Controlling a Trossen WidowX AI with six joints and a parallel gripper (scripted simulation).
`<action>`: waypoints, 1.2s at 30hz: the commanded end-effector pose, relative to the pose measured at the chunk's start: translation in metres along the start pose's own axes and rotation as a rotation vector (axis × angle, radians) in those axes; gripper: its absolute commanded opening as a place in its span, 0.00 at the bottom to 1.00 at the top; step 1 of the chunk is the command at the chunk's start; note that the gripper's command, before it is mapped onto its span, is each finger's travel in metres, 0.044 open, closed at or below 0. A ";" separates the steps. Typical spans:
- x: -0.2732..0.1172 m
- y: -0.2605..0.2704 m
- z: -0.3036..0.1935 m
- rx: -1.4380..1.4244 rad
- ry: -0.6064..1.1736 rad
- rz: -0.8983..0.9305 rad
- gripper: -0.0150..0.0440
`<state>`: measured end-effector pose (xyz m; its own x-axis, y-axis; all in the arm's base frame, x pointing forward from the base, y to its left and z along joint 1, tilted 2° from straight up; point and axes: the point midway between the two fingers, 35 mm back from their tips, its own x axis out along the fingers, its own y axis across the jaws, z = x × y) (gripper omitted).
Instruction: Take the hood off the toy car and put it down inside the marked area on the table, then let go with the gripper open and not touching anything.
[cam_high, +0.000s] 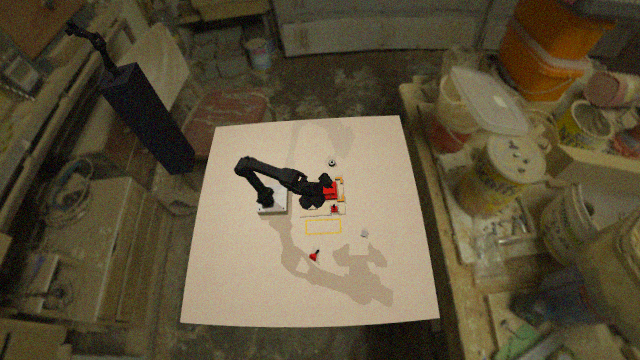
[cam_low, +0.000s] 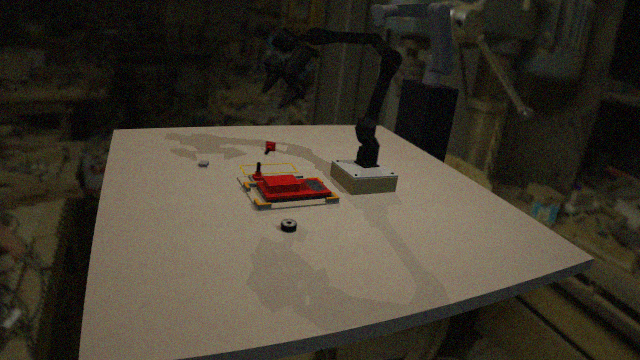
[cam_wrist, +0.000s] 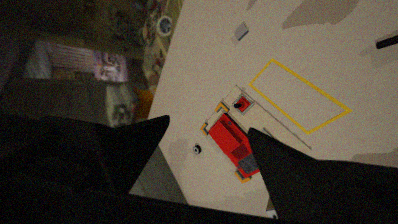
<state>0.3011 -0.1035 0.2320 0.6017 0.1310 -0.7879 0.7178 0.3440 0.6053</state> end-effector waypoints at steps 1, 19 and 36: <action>0.048 0.001 -0.030 -0.230 0.115 -0.148 1.00; 0.151 -0.014 -0.141 -1.056 0.425 -0.537 1.00; 0.156 -0.016 -0.141 -1.056 0.425 -0.537 1.00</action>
<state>0.3336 0.0430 0.0890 0.0295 -0.0284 -0.9992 0.0967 0.9950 -0.0254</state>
